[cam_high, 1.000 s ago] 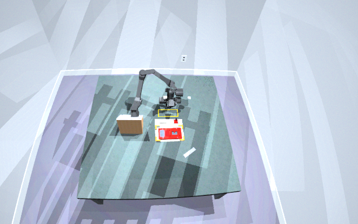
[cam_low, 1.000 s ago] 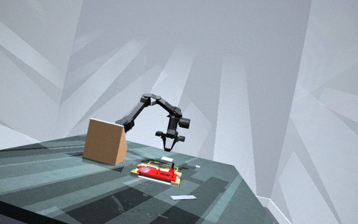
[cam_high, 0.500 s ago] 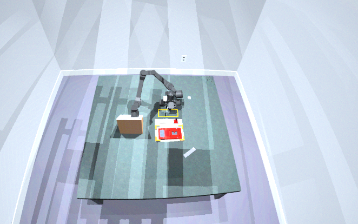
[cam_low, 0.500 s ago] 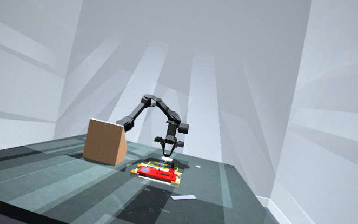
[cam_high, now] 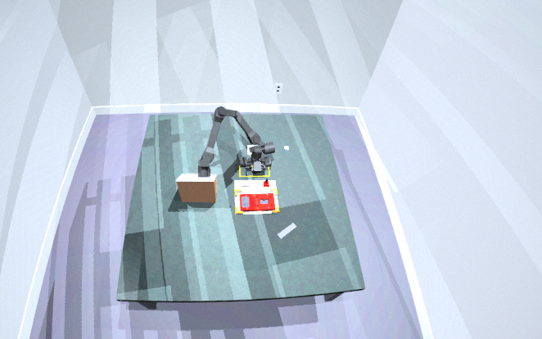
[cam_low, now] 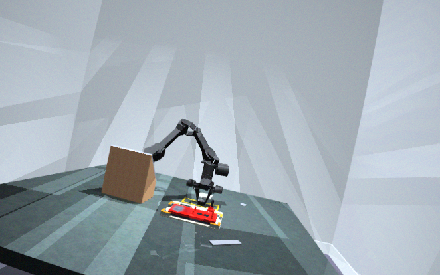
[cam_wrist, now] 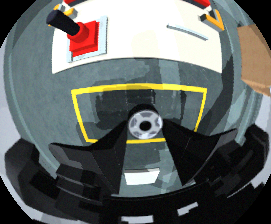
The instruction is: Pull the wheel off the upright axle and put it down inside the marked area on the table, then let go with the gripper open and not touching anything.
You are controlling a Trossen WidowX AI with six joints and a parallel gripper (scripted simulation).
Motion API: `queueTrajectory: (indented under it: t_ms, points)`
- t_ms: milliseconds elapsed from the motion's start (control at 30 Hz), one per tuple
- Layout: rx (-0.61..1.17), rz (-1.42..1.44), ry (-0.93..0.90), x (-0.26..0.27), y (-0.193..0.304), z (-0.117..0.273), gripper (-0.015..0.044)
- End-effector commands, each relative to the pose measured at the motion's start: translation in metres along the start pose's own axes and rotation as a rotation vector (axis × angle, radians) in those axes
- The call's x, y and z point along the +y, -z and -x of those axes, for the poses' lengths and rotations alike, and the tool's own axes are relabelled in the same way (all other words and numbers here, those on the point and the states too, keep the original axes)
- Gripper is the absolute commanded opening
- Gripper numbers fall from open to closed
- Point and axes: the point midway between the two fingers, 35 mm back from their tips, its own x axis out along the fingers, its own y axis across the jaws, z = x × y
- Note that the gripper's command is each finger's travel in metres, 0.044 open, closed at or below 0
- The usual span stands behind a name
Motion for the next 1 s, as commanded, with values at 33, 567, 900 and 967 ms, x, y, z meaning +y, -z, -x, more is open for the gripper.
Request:
queueTrajectory:
  t_ms: [33,567,900,967]
  points:
    - [0.0,0.0,0.0,0.0,0.0,0.0,0.0053]
    - [-0.006,-0.009,0.0,0.001,-0.001,0.053,0.03]
    - [-0.02,-0.017,0.0,-0.043,-0.028,0.087,0.044]
    - [-0.015,-0.015,0.002,-0.065,-0.036,0.099,0.044]
